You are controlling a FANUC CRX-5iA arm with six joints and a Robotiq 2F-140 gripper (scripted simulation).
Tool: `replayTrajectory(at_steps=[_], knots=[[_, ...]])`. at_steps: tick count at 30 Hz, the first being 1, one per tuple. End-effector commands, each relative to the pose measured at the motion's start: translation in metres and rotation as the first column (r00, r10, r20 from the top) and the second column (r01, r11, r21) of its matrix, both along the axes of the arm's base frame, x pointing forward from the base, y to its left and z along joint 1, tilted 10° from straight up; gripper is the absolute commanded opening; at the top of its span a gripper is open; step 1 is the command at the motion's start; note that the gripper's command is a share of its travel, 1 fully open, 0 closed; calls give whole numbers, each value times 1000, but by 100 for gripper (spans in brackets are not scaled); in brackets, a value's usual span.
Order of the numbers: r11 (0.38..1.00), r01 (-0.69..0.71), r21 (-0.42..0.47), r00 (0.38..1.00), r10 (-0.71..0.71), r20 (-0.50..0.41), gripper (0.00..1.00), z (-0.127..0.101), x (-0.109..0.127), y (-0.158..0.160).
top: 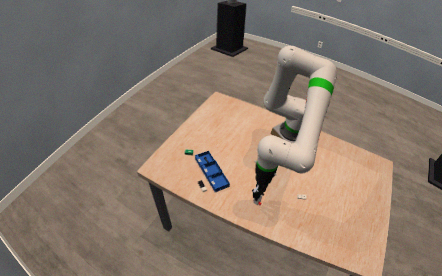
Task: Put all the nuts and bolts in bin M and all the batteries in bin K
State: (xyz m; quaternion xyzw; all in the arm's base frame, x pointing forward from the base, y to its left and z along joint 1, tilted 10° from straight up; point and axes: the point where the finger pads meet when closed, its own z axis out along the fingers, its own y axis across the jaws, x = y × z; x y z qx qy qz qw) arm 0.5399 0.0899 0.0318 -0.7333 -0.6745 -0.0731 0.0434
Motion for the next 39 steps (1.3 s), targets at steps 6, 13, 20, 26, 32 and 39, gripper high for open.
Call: replayTrajectory(at_steps=[6, 13, 20, 26, 32, 39], knots=[[1000, 0, 0, 1000, 0, 0, 15, 20, -1, -3], [1000, 0, 0, 1000, 0, 0, 15, 43, -2, -7], [1000, 0, 0, 1000, 0, 0, 15, 59, -3, -10], [1000, 0, 0, 1000, 0, 0, 15, 59, -3, -10], [1000, 0, 0, 1000, 0, 0, 15, 59, -3, -10], [1000, 0, 0, 1000, 0, 0, 15, 54, -5, -39]])
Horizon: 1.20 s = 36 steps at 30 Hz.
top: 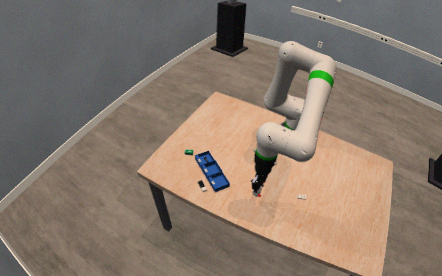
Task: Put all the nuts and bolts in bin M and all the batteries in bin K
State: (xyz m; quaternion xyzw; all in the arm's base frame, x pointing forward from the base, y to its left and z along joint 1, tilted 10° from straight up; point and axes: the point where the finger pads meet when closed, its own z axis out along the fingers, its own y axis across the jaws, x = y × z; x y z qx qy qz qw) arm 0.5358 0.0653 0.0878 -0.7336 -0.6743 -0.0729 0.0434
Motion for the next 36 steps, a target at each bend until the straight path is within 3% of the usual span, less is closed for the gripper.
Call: replayTrajectory(at_steps=[1, 36], knots=[[1000, -1, 0, 1000, 1, 0, 15, -3, -1, -21], [1000, -1, 0, 1000, 1, 0, 15, -33, -12, -199]])
